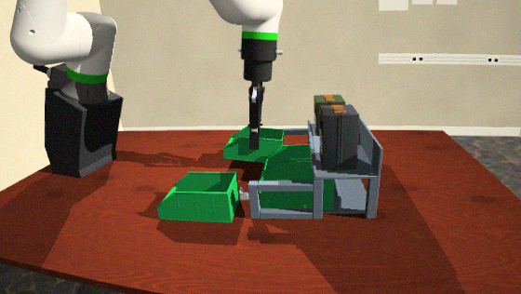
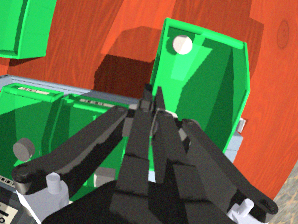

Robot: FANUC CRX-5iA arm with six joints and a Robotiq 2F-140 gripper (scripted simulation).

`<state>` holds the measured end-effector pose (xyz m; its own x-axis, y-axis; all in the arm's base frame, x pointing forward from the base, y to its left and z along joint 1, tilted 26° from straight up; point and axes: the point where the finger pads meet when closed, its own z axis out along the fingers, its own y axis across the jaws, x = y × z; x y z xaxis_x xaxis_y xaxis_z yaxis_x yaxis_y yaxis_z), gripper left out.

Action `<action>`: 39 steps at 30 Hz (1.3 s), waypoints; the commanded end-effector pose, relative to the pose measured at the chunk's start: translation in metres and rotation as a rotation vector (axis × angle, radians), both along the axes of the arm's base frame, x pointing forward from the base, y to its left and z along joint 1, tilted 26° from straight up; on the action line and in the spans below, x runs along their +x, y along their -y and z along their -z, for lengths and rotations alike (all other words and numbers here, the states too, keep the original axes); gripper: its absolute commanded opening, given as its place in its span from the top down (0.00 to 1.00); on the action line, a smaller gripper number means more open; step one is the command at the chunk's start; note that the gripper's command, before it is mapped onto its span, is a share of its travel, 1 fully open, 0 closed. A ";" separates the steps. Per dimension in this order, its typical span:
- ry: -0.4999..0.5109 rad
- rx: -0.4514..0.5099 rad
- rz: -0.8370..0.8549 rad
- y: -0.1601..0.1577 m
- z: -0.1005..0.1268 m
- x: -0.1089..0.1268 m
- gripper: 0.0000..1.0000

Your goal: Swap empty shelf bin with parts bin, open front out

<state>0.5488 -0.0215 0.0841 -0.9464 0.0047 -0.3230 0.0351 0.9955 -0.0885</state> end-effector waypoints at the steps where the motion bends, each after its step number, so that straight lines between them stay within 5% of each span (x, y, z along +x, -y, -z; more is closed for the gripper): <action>1: 0.001 0.000 0.000 0.000 -0.002 0.003 0.90; 39: 0.001 0.000 0.000 0.000 -0.012 0.025 0.90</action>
